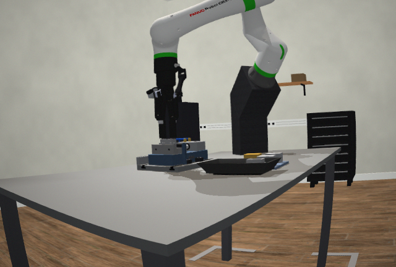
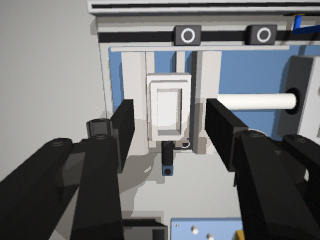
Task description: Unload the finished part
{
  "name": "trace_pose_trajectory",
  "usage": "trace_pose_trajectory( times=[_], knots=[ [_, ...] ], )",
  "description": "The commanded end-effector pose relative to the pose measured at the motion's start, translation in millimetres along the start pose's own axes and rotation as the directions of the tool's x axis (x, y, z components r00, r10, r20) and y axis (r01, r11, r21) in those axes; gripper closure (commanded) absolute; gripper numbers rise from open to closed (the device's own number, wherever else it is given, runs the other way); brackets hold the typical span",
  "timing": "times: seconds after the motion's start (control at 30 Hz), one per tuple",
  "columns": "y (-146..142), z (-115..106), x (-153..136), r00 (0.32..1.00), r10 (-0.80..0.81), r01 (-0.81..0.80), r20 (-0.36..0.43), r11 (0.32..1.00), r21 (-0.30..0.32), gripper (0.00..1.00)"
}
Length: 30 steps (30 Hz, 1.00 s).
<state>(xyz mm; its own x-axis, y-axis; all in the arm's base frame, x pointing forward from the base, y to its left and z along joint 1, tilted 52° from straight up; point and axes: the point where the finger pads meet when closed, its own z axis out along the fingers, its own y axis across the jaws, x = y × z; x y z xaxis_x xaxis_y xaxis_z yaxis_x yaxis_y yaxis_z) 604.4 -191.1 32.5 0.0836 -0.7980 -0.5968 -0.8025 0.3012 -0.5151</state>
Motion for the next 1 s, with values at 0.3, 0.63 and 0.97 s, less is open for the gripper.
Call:
trace_pose_trajectory(
  times=[0.3,0.63,0.97],
  knots=[
    [-0.5,3.3,0.5,1.0,-0.001,0.001,-0.001,1.0,0.001,0.54],
    [-0.5,6.7,0.5,1.0,-0.001,0.001,-0.001,1.0,0.001,0.54],
    [-0.5,10.0,0.5,1.0,-0.001,0.001,-0.001,1.0,0.001,0.54]
  ],
)
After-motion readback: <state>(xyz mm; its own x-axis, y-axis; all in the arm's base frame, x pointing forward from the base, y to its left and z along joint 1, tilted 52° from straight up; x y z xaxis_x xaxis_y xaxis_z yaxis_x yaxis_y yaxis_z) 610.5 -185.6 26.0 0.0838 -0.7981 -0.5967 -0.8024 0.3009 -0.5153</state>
